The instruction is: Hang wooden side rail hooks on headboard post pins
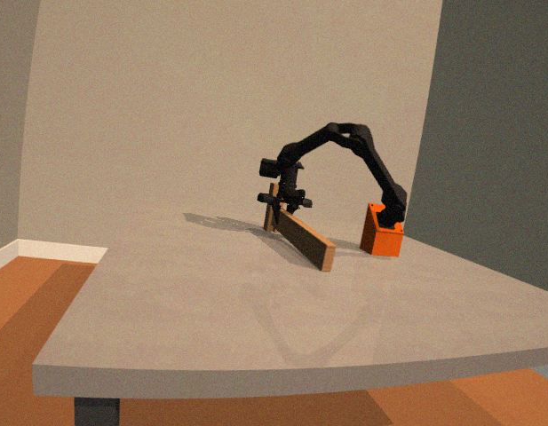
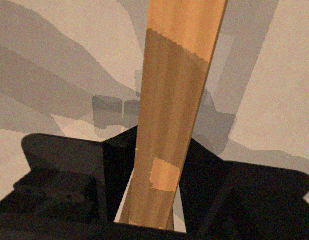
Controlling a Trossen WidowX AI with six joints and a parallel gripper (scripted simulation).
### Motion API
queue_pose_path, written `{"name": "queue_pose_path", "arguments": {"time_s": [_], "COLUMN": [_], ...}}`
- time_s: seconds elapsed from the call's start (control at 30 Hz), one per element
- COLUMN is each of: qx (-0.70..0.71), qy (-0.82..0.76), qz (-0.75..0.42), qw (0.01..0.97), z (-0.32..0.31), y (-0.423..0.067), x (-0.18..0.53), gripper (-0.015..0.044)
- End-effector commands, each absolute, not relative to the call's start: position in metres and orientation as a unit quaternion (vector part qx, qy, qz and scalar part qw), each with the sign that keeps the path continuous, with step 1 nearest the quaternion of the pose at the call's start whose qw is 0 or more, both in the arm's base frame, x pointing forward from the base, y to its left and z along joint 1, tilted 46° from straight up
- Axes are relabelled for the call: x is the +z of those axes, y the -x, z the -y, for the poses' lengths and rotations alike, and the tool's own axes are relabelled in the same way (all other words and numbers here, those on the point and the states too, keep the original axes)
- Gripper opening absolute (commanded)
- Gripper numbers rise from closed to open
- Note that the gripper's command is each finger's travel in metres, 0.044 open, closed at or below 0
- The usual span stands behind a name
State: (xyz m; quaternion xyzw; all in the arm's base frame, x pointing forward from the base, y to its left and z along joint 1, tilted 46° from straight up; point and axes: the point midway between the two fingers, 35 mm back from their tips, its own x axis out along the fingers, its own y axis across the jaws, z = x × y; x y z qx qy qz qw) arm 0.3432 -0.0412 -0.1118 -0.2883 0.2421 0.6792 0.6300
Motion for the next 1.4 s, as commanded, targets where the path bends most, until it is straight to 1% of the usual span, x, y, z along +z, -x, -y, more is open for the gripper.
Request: {"name": "queue_pose_path", "arguments": {"time_s": [0.0, 1.37], "qx": [0.676, 0.676], "qy": [0.295, 0.295], "qz": [-0.242, -0.242], "qw": [0.631, 0.631], "z": [0.0450, 0.0400], "y": [-0.3452, -0.3450], "x": [-0.1128, -0.1176], "gripper": [0.0000, 0.0000]}}
